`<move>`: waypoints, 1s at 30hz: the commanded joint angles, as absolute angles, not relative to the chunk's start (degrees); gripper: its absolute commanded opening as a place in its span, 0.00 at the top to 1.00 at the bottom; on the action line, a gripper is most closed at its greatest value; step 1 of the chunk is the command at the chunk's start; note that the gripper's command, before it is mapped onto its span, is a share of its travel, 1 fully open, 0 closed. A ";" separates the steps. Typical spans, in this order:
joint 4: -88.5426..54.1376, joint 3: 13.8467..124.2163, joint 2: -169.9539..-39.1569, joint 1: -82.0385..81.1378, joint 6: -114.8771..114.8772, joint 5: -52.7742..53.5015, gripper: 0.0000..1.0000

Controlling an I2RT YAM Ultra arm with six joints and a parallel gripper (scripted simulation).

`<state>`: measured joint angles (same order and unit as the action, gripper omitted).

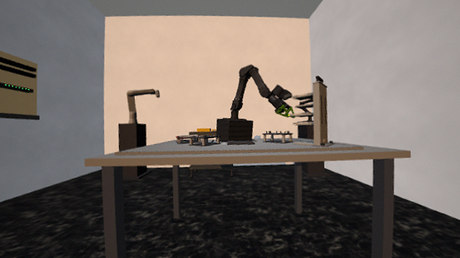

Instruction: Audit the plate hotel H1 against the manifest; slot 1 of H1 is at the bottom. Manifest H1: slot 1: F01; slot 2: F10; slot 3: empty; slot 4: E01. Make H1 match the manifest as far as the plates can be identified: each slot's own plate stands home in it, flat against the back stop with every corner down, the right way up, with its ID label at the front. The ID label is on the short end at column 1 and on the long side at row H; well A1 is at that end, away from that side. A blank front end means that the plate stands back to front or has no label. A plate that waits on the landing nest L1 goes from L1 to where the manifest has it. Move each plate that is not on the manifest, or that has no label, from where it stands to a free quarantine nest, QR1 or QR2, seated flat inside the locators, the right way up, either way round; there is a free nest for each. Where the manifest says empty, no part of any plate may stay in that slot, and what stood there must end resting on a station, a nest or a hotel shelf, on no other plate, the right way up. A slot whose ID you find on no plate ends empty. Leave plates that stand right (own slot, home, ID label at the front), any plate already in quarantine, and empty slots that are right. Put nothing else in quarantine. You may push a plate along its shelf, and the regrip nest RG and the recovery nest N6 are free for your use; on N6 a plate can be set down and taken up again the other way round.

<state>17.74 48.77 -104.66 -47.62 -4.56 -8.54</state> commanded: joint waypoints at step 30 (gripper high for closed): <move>18.17 49.07 -104.51 -47.60 -4.51 -8.48 0.00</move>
